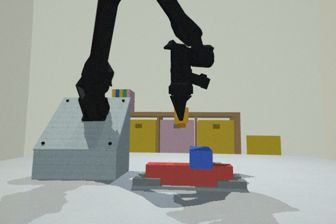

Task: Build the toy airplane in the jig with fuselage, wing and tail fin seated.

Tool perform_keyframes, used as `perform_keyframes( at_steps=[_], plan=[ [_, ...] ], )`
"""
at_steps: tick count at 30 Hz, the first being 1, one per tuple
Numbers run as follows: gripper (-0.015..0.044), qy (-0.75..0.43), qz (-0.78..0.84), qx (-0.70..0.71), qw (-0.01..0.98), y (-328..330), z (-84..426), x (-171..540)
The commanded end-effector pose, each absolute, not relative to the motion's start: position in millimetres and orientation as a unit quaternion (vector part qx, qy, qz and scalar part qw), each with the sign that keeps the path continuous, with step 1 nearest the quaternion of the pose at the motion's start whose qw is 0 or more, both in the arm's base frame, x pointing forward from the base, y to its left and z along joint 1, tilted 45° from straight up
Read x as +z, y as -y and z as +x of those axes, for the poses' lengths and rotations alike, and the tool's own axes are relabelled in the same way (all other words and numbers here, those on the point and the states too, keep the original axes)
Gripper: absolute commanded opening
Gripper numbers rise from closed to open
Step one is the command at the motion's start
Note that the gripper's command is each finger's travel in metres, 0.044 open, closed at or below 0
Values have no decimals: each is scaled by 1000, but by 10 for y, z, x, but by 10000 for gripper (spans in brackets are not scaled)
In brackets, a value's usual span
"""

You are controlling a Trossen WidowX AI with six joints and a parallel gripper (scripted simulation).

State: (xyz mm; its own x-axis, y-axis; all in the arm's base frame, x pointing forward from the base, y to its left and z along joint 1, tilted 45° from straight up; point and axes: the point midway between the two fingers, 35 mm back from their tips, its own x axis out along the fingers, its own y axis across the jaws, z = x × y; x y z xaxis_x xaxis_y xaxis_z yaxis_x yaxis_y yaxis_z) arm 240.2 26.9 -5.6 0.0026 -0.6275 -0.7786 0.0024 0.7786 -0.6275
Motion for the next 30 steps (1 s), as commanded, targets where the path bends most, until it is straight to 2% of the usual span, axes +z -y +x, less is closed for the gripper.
perform_keyframes(
  at_steps=[1,30],
  plan=[
    [0,-665,-238,-235,668,-135,2401,17],
    [0,-655,-242,-252,670,669,2279,488]
  ],
)
